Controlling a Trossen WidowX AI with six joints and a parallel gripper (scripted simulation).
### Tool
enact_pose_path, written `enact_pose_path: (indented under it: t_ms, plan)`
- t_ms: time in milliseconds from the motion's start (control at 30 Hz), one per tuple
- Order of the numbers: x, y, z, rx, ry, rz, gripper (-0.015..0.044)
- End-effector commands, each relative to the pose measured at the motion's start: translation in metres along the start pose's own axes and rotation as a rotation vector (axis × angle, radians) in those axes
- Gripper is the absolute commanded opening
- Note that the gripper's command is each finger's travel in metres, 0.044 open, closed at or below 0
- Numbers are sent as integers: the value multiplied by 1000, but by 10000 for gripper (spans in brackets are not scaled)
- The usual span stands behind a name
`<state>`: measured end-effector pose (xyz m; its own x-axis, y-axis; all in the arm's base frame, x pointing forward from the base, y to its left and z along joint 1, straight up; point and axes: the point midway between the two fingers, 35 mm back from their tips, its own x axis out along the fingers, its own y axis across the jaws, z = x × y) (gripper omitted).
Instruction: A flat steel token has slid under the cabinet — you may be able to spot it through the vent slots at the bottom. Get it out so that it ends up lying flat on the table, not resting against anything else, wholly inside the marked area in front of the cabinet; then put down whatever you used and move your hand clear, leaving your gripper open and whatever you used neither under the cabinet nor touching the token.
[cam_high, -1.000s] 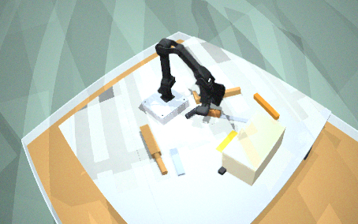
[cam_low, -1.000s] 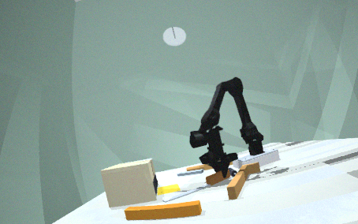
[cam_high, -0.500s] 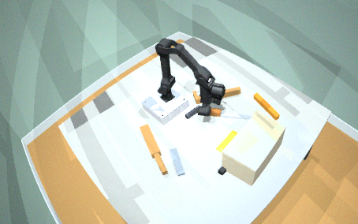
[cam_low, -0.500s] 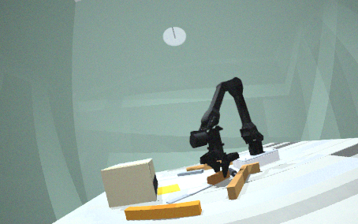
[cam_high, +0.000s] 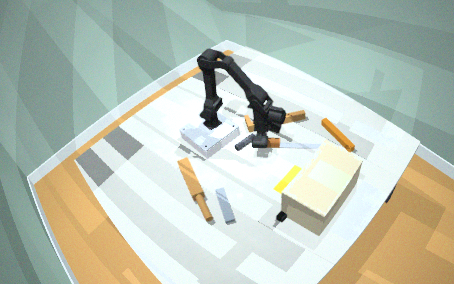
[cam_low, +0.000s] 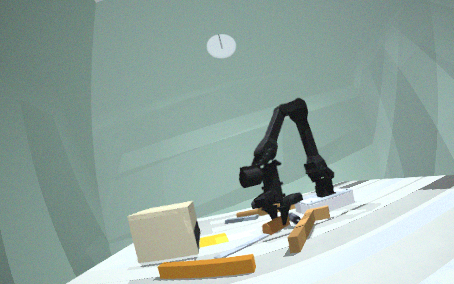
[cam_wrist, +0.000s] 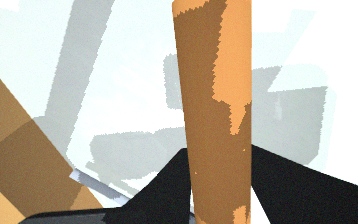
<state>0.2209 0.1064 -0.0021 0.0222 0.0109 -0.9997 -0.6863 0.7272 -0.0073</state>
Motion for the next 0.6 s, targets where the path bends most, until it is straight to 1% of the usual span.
enact_pose_path:
  t_ms: [0,567]
  plan:
    - [-1,-3,1,-7,-3,1,0]
    - [-1,-21,0,-24,-3,-1,0]
